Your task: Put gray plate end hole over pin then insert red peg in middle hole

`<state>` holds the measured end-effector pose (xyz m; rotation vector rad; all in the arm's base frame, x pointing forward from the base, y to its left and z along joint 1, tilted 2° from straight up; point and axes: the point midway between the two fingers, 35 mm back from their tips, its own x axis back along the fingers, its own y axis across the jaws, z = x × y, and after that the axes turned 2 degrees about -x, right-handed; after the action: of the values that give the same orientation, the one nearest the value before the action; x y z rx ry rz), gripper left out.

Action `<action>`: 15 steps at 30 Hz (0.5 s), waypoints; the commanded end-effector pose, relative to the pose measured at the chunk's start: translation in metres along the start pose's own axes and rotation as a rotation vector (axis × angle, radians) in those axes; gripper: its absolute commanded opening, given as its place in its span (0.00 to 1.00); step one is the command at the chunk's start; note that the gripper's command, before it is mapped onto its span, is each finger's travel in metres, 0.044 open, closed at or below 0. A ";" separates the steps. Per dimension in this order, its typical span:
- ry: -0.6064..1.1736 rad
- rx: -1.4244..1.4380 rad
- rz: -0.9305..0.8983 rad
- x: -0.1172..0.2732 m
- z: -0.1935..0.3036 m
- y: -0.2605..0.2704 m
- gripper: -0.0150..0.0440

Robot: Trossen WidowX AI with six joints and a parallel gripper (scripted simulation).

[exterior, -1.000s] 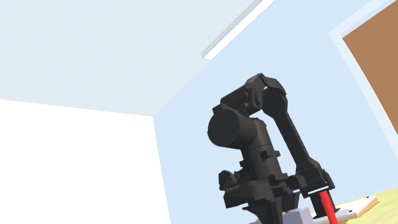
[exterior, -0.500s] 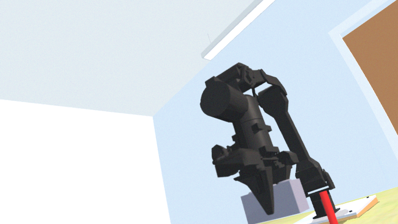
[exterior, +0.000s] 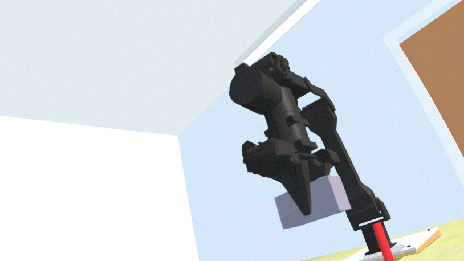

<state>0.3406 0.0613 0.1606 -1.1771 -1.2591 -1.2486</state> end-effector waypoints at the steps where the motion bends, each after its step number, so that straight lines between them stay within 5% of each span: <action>1: -0.003 -0.003 -0.009 0.013 0.000 -0.001 0.25; 15: -0.005 -0.089 -0.009 0.011 -0.022 -0.001 0.25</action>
<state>0.3393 0.0478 0.1775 -1.2114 -1.2423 -1.3023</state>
